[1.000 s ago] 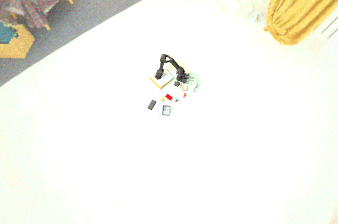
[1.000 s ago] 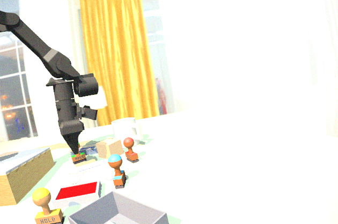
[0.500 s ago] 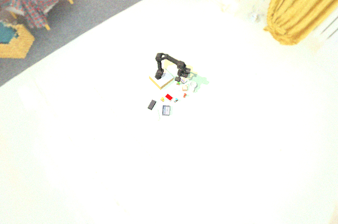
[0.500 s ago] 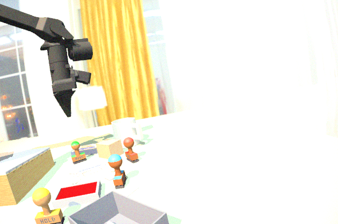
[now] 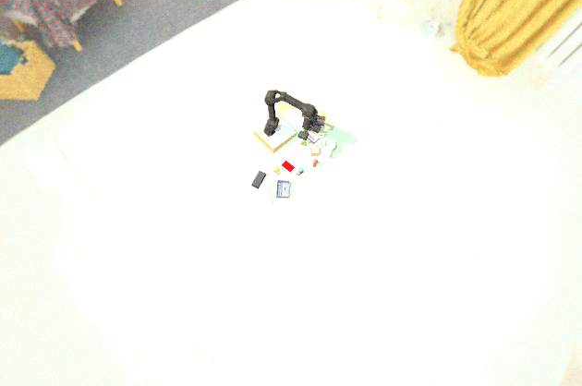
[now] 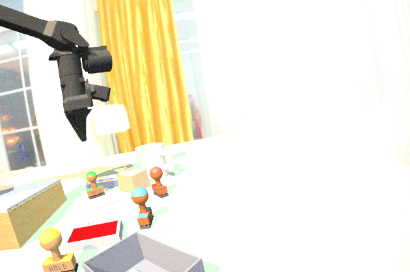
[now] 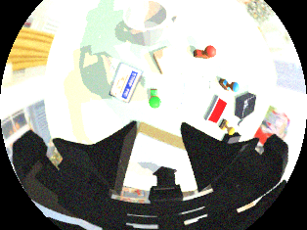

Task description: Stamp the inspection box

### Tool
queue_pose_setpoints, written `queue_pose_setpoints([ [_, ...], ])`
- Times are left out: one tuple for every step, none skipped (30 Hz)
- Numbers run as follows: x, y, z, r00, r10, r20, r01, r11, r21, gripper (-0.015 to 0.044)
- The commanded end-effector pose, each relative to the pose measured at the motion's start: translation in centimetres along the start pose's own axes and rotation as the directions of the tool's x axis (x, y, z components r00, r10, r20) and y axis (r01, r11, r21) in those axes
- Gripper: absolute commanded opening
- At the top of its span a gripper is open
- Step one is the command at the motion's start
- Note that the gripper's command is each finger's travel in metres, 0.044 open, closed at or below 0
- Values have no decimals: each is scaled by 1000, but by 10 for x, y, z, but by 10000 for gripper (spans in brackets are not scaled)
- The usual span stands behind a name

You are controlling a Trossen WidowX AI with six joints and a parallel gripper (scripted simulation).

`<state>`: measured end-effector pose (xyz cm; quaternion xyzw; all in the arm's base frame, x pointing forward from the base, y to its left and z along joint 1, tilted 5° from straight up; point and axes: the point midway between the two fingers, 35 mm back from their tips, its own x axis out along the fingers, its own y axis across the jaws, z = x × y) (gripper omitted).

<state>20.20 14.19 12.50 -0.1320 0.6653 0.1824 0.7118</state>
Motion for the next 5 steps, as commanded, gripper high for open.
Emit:
queue_pose_setpoints([
  [0,0,0,1000,0,0,0,1000,0,252],
  [0,0,0,1000,0,0,0,1000,0,252],
  [0,0,0,1000,0,0,0,1000,0,252],
  [0,0,0,1000,0,0,0,1000,0,252],
  [0,0,0,1000,0,0,0,1000,0,252],
])
